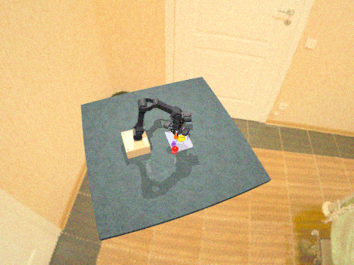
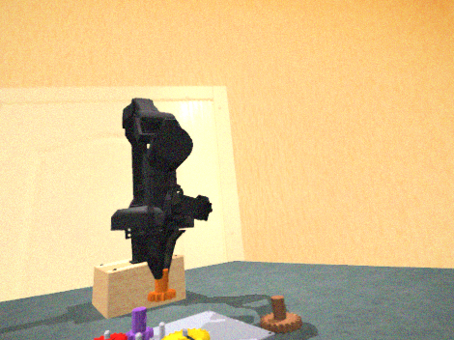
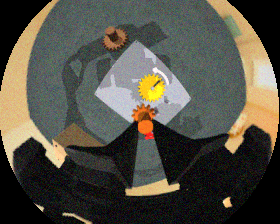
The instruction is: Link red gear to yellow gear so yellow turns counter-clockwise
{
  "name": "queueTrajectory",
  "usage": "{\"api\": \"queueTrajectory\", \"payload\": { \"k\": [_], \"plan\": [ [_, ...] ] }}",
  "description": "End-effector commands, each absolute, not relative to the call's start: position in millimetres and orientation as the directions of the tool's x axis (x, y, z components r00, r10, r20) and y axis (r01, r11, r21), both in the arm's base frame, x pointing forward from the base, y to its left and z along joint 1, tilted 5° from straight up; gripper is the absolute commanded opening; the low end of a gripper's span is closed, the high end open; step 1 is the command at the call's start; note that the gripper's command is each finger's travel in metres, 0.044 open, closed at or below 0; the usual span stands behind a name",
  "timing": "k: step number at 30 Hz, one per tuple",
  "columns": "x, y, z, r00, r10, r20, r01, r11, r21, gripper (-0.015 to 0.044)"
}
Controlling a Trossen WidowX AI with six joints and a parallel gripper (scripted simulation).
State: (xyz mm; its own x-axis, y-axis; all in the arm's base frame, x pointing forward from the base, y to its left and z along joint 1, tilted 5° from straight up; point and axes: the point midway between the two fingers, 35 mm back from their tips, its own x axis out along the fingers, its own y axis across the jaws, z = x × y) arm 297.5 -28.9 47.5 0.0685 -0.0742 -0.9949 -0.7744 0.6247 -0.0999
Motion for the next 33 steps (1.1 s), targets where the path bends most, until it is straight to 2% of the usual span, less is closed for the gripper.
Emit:
{"api": "queueTrajectory", "payload": {
  "k": [1,7,13,33],
  "plan": [
    [297.4,-29.6,42.6,0.066,-0.077,-0.995,-0.822,0.561,-0.098,0.0000],
    [297.5,-30.6,33.8,0.066,-0.077,-0.995,-0.886,0.454,-0.094,0.0000],
    [298.3,-31.8,25.3,0.066,-0.077,-0.995,-0.891,0.445,-0.093,0.0000],
    [299.7,-33.9,-3.4,0.065,-0.078,-0.995,-0.627,0.772,-0.101,0.0000]
  ]
}}
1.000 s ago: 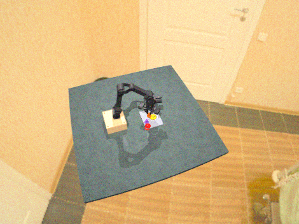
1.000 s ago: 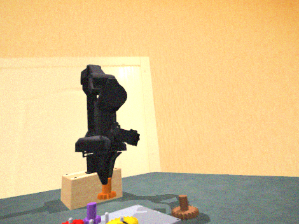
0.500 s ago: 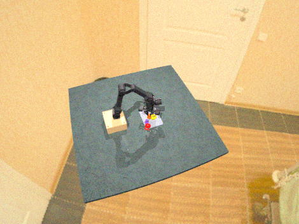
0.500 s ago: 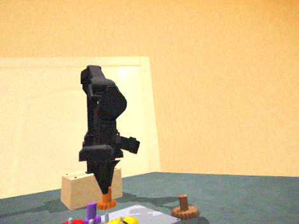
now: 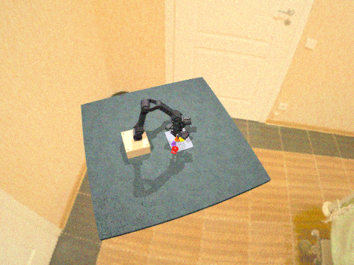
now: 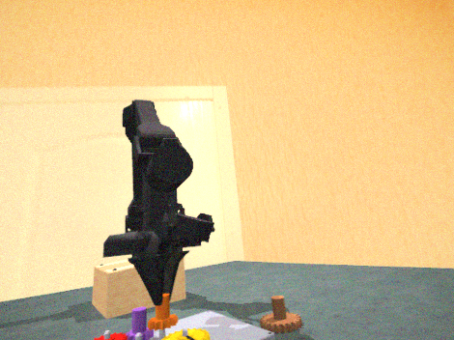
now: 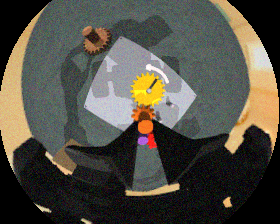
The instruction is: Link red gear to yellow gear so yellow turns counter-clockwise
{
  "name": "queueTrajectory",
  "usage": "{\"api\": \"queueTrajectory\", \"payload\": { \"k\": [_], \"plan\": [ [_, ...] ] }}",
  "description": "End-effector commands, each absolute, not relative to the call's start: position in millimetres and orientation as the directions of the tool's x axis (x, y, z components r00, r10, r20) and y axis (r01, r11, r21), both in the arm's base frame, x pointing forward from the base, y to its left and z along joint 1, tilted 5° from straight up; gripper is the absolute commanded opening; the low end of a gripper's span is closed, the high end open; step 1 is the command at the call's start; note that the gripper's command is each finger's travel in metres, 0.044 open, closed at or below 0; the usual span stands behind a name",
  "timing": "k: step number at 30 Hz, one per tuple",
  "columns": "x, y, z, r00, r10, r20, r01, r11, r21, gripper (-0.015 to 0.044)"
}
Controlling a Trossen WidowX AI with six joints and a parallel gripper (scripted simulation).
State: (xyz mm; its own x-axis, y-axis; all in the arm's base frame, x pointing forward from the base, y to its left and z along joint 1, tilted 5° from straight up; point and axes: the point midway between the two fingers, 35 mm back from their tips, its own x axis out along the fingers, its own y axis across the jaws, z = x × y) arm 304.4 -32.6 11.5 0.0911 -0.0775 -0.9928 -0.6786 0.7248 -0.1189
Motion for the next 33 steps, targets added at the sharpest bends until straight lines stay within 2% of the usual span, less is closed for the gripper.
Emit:
{"api": "queueTrajectory", "payload": {
  "k": [1,12,26,33],
  "plan": [
    [299.9,-34.2,-4.9,0.065,-0.078,-0.995,-0.615,0.782,-0.101,0.0000],
    [300.2,-33.4,1.1,0.066,-0.078,-0.995,-0.666,0.739,-0.101,0.0000],
    [299.3,-33.2,10.4,0.066,-0.078,-0.995,-0.893,0.441,-0.093,0.0000],
    [300.1,-33.1,6.1,0.066,-0.077,-0.995,-0.882,0.462,-0.094,0.0000]
  ]
}}
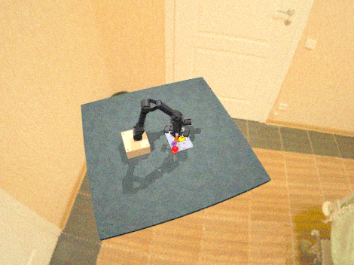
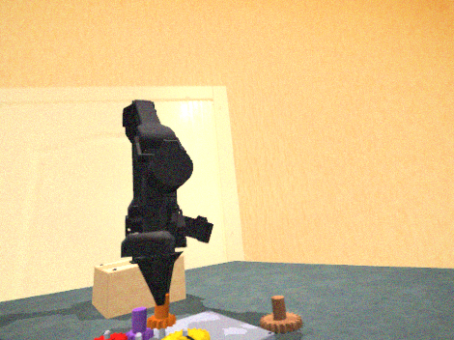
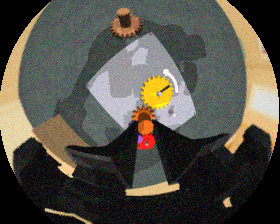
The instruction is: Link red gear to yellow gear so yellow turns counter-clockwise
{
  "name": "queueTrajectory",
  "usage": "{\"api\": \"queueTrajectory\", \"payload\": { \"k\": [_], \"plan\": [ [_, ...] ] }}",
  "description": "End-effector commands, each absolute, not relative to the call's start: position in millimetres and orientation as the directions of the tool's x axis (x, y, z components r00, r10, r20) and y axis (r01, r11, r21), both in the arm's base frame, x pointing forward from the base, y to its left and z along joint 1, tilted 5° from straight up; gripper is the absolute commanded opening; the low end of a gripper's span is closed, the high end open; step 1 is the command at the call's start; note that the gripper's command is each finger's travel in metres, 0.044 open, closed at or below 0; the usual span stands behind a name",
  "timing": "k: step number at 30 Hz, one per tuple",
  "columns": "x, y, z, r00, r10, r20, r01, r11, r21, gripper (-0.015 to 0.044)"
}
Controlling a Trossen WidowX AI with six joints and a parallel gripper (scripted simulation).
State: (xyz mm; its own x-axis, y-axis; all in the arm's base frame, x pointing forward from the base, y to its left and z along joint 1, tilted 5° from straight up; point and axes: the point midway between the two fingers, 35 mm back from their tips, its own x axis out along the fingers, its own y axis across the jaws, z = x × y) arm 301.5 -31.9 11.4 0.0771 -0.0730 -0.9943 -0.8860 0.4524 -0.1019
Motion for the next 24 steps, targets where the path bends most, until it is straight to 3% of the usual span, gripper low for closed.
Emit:
{"api": "queueTrajectory", "payload": {
  "k": [1,17,24],
  "plan": [
    [300.0,-33.0,6.7,0.066,-0.077,-0.995,-0.875,0.474,-0.095,0.0000],
    [299.4,-32.9,14.2,0.066,-0.077,-0.995,-0.604,0.791,-0.101,0.0000],
    [299.8,-31.9,12.3,0.066,-0.077,-0.995,-0.653,0.751,-0.102,0.0000]
  ]
}}
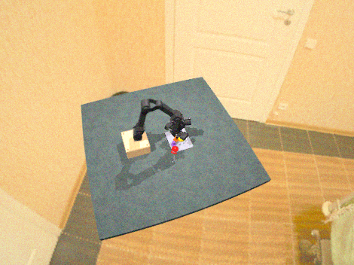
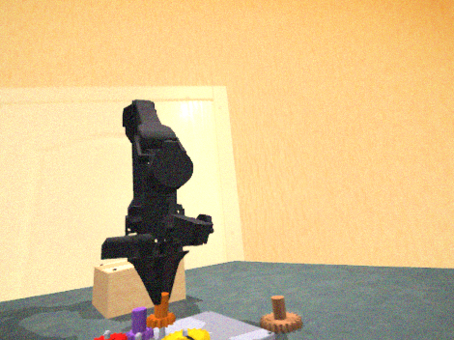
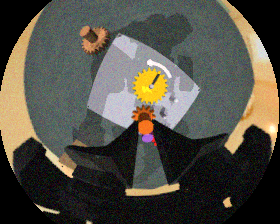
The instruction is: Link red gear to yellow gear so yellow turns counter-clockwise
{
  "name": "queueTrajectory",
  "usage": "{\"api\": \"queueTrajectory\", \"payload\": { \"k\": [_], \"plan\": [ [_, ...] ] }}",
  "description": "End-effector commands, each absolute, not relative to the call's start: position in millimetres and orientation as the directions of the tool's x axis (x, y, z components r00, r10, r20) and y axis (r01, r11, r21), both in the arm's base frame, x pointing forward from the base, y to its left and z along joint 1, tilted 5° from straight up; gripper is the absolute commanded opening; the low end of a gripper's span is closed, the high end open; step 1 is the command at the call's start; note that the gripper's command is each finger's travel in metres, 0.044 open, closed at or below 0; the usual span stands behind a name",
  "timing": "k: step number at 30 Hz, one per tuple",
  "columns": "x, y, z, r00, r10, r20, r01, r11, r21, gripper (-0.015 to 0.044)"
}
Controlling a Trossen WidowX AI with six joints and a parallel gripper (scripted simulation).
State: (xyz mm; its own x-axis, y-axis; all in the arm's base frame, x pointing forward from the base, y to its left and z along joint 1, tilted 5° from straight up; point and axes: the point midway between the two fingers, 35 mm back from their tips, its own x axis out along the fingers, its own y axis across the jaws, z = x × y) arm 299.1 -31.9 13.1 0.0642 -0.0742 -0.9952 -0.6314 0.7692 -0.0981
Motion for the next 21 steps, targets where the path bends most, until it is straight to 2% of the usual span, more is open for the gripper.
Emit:
{"api": "queueTrajectory", "payload": {
  "k": [1,17,21],
  "plan": [
    [299.7,-31.8,11.4,0.066,-0.077,-0.995,-0.667,0.738,-0.101,0.0000],
    [300.2,-33.7,2.5,0.065,-0.078,-0.995,-0.905,0.416,-0.092,0.0000],
    [300.6,-33.0,2.4,0.066,-0.077,-0.995,-0.902,0.423,-0.092,0.0000]
  ]
}}
